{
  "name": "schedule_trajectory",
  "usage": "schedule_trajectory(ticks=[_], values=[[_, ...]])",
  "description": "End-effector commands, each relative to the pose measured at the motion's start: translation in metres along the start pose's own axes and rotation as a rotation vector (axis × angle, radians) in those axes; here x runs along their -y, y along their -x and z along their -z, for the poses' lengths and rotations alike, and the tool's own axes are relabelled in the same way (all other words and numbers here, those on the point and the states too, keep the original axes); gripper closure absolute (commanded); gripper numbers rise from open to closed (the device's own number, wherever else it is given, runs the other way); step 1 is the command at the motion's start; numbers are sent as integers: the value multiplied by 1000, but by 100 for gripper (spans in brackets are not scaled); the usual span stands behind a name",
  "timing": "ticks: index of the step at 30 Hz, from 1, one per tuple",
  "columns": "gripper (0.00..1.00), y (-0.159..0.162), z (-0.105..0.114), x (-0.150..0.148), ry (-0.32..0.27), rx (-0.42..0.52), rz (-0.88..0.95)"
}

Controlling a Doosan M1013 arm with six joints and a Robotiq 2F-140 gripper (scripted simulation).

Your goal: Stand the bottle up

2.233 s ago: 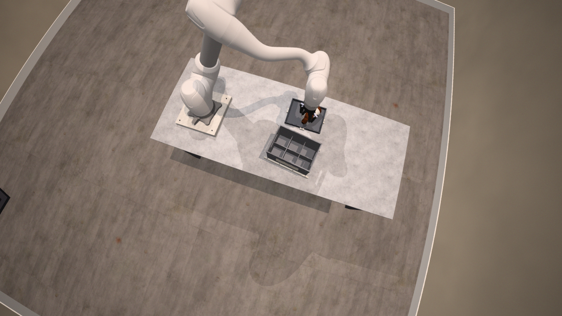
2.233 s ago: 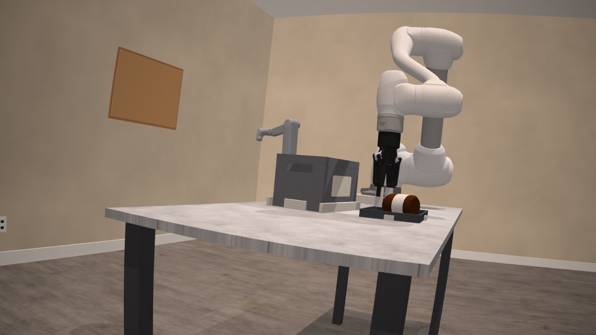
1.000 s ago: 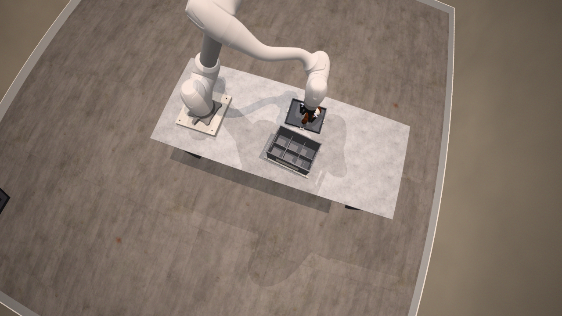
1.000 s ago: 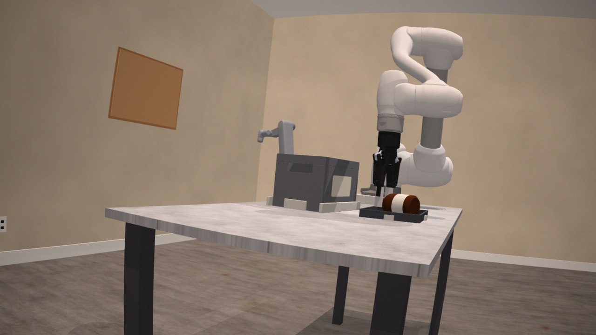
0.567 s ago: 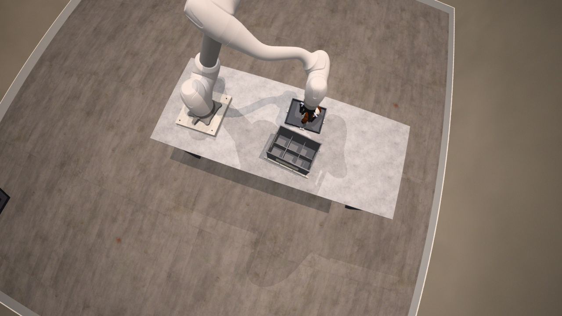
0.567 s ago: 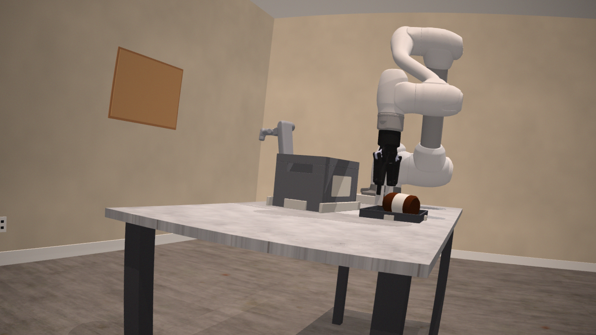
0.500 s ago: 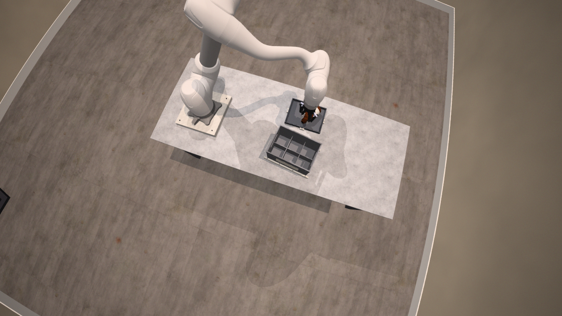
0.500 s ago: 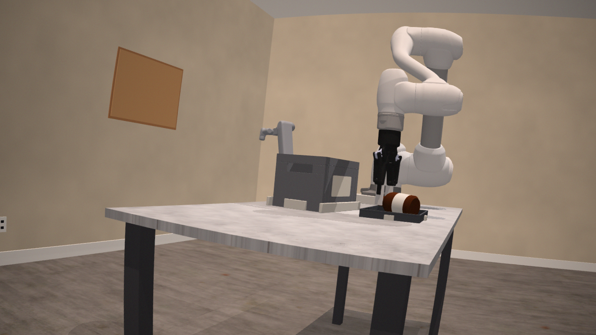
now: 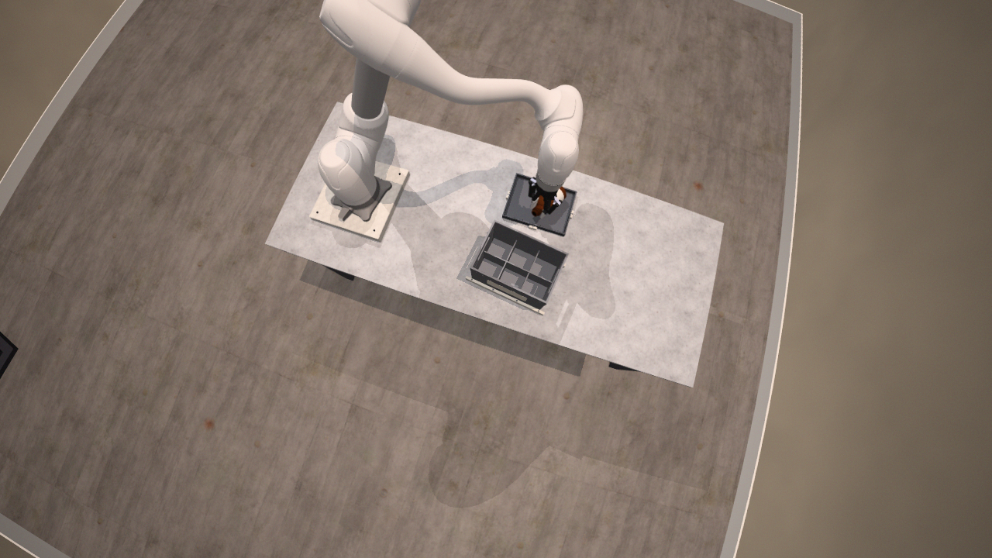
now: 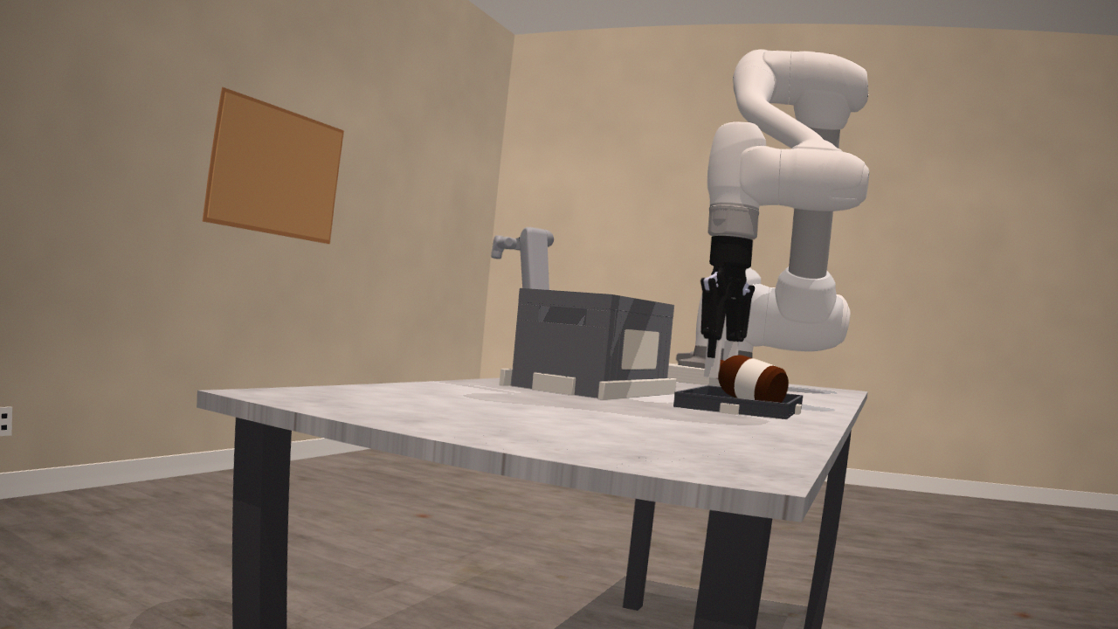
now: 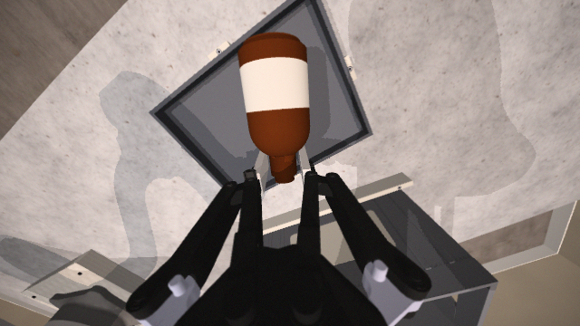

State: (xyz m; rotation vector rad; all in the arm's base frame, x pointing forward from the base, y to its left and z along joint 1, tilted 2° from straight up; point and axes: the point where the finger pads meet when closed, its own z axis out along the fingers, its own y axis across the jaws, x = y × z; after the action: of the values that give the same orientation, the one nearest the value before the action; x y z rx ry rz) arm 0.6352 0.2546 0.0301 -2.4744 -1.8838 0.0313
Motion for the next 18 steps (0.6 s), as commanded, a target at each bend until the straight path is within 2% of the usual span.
schedule_trajectory(ticks=[1, 18], values=[[90, -3, 9, -1, 0, -5, -5], [90, -2, 34, -1, 0, -5, -5]])
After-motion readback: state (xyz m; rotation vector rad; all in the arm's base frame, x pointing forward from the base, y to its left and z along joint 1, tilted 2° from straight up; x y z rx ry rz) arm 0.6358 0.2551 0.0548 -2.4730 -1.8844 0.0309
